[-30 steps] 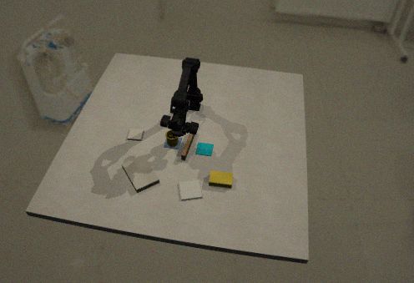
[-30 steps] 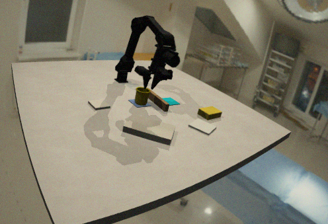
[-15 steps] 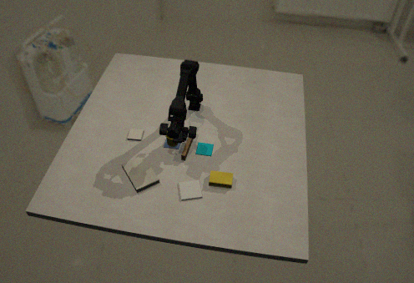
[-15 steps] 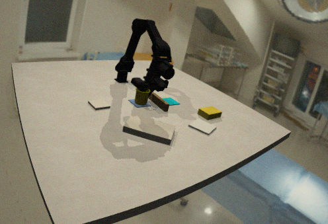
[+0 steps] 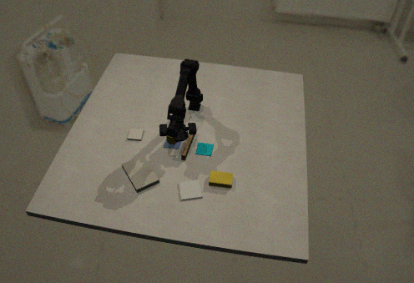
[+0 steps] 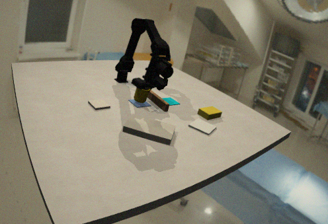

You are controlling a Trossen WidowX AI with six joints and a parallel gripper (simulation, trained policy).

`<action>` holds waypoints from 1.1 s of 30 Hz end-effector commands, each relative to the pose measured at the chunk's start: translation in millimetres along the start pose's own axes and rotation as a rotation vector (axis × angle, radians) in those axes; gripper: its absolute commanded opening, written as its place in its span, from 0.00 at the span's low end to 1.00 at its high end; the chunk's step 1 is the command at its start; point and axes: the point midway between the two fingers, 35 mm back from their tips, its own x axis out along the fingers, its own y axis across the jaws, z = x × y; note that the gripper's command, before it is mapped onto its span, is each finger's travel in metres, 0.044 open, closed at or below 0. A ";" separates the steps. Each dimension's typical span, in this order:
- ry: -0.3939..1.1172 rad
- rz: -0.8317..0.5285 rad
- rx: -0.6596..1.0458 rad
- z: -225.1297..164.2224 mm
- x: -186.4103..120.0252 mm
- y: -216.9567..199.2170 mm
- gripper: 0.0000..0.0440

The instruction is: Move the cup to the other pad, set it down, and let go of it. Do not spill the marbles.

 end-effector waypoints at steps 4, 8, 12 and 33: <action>-0.035 0.001 -0.046 3.6 -22.1 3.1 0.02; -0.052 -0.003 -0.063 6.3 -34.6 7.4 0.01; -0.071 -0.009 -0.080 10.5 -46.4 13.9 0.00; -0.200 -0.037 -0.175 42.6 -83.2 74.4 0.00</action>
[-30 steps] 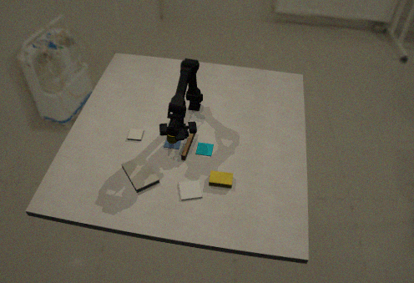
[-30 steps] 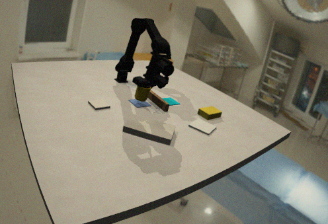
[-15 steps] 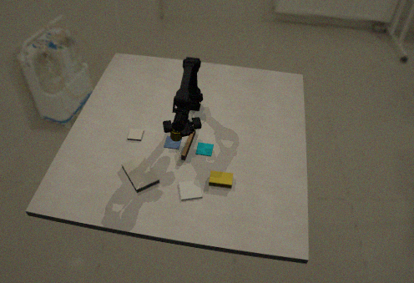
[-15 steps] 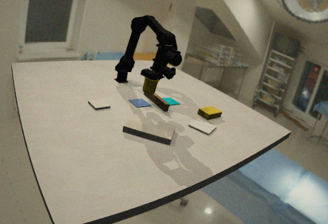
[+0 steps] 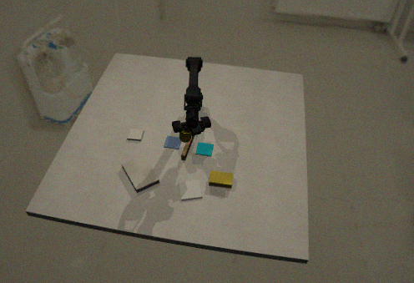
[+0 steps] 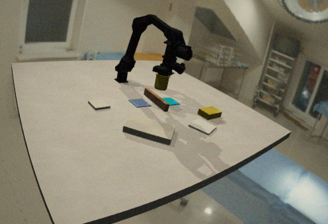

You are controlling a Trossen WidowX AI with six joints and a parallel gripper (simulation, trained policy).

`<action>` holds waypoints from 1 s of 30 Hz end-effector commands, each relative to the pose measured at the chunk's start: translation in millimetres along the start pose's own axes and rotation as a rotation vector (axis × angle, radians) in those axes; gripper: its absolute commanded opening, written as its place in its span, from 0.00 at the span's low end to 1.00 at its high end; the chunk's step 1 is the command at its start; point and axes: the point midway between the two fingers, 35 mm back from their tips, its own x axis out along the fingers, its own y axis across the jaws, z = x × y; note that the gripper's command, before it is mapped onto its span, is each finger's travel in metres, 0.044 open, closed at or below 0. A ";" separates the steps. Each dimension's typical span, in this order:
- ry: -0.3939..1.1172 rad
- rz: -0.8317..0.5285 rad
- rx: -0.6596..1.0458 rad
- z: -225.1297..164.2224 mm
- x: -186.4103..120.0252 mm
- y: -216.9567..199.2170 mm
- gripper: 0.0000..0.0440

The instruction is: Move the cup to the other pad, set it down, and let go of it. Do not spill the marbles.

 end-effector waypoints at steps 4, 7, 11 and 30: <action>-0.053 -0.005 -0.025 17.1 -5.5 22.2 0.00; -0.069 -0.006 -0.036 23.1 -5.6 32.8 0.00; -0.089 -0.006 -0.050 30.2 -4.6 47.9 0.00; -0.122 -0.015 -0.064 39.5 29.6 95.6 0.00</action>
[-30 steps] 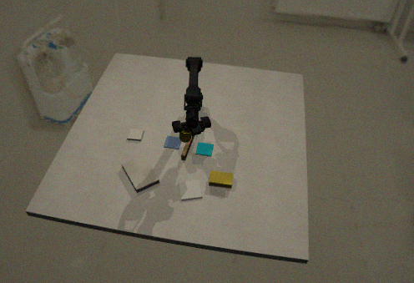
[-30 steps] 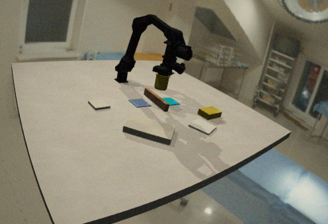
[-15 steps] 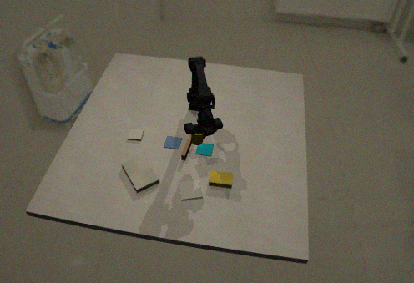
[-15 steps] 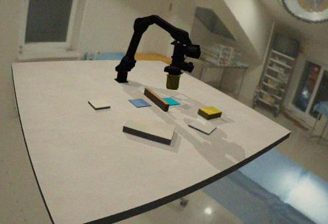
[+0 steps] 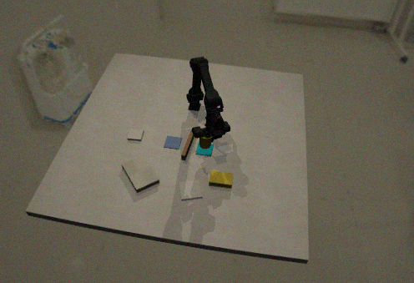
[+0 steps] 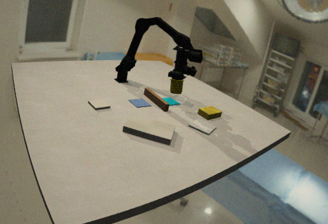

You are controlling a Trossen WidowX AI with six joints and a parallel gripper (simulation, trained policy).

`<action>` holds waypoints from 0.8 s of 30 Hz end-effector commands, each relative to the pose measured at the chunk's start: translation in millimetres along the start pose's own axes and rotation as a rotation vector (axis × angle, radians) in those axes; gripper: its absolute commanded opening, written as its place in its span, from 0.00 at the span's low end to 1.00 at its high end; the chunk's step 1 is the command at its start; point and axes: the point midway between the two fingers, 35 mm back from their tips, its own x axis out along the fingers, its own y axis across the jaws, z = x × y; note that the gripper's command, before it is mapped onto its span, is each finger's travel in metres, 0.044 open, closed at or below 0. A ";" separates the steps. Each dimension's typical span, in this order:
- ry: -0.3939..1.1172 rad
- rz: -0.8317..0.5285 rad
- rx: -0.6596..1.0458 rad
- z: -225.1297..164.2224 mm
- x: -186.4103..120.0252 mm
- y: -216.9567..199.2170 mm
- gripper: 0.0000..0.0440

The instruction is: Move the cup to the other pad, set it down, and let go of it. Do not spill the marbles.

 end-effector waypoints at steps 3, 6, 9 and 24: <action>0.008 -0.010 0.014 -6.7 17.6 5.9 0.00; 0.011 -0.012 0.022 -10.5 25.1 8.3 0.00; 0.018 -0.014 0.029 -15.1 32.0 10.5 0.00; 0.007 -0.015 0.068 -24.8 49.6 8.2 0.19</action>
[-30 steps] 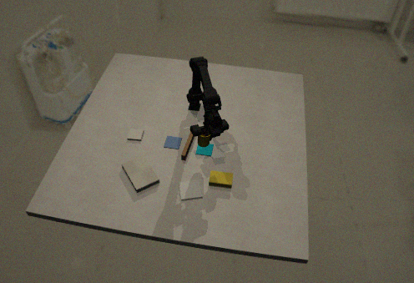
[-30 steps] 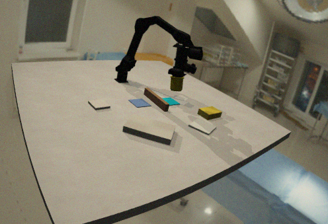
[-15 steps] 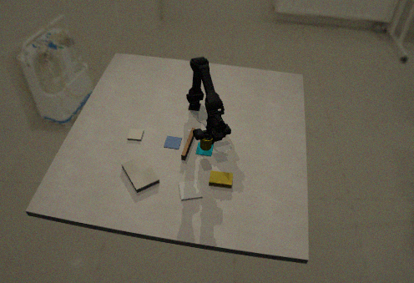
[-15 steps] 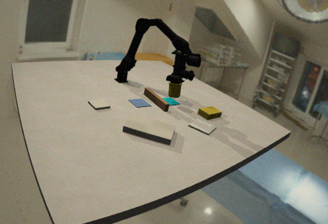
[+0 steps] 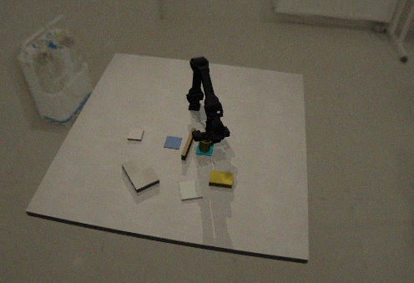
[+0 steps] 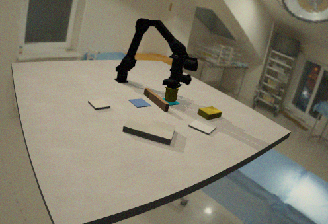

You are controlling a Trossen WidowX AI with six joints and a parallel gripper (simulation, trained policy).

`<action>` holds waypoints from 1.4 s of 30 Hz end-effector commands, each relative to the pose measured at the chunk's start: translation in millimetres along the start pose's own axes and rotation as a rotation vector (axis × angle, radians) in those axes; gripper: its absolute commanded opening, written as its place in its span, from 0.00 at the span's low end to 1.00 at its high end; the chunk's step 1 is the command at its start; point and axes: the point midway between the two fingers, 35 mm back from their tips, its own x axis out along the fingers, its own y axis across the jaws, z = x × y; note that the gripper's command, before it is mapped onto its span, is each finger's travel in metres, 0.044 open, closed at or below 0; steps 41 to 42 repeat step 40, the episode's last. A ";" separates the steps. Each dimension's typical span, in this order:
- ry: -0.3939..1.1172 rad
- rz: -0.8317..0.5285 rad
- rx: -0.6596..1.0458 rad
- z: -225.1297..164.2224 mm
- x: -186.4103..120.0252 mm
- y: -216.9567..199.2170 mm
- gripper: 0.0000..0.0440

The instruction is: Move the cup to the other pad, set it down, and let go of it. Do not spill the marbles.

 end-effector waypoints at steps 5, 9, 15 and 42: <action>-0.054 0.019 0.035 6.3 -5.9 -2.4 0.36; -0.092 0.032 0.036 10.5 -15.2 -2.9 0.34; -0.115 0.051 0.041 7.3 -26.0 -3.0 0.37; -0.270 0.086 0.118 6.8 -97.2 -15.5 0.90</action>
